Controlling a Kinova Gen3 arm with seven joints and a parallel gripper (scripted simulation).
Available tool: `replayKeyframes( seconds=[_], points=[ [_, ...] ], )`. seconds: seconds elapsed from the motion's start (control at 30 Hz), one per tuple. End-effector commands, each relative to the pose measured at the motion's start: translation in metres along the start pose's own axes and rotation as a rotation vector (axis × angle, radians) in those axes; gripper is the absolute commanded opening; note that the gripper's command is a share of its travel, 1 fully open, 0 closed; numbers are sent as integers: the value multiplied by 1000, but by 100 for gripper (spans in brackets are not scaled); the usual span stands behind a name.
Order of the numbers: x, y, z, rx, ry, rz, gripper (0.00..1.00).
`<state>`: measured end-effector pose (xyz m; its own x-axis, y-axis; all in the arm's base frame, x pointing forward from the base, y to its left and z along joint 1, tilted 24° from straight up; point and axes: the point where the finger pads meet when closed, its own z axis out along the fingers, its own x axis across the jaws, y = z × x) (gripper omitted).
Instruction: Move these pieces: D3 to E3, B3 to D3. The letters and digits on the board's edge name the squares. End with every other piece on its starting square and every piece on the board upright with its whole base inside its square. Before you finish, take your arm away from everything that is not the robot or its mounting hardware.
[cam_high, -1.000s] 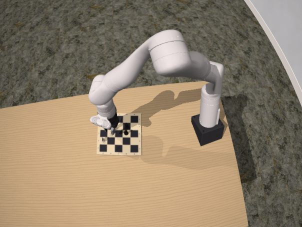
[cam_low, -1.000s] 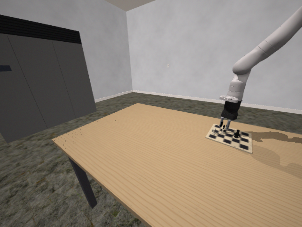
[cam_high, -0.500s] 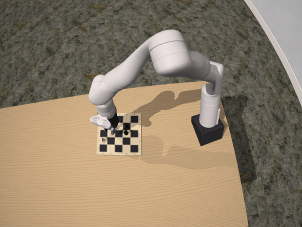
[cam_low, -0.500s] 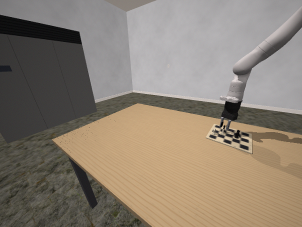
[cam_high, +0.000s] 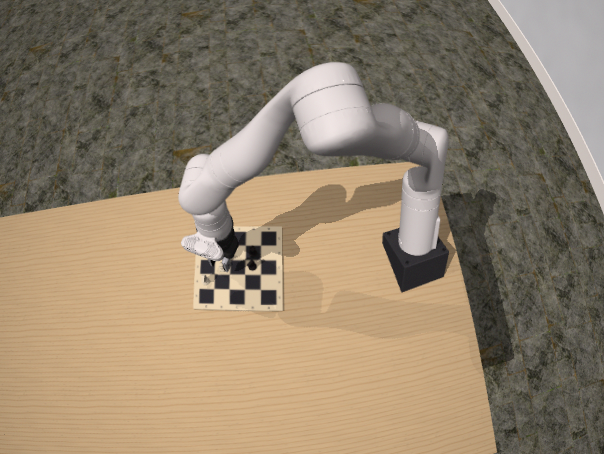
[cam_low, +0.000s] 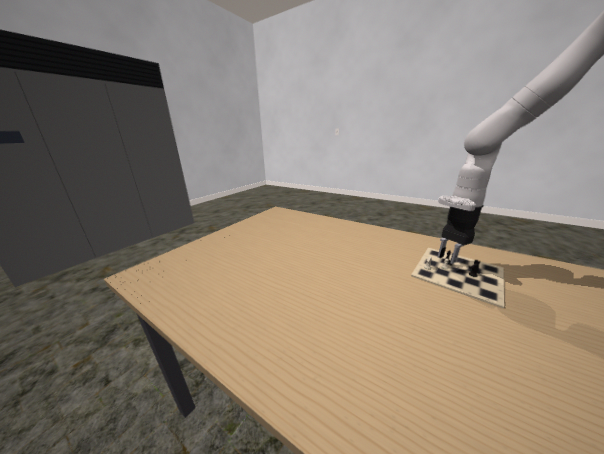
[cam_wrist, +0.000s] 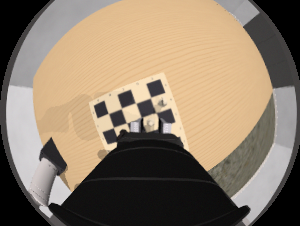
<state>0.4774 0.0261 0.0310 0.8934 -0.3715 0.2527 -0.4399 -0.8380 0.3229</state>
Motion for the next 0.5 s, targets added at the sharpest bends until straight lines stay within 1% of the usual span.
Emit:
replayKeyframes(
  seconds=[0.0, 0.2, 0.47],
  points=[
    [0, 1, 10, 0, -1, -2, 68],
    [0, 1, 19, 0, -1, -1, 68],
    [0, 1, 22, 0, -1, -2, 68]
  ],
)
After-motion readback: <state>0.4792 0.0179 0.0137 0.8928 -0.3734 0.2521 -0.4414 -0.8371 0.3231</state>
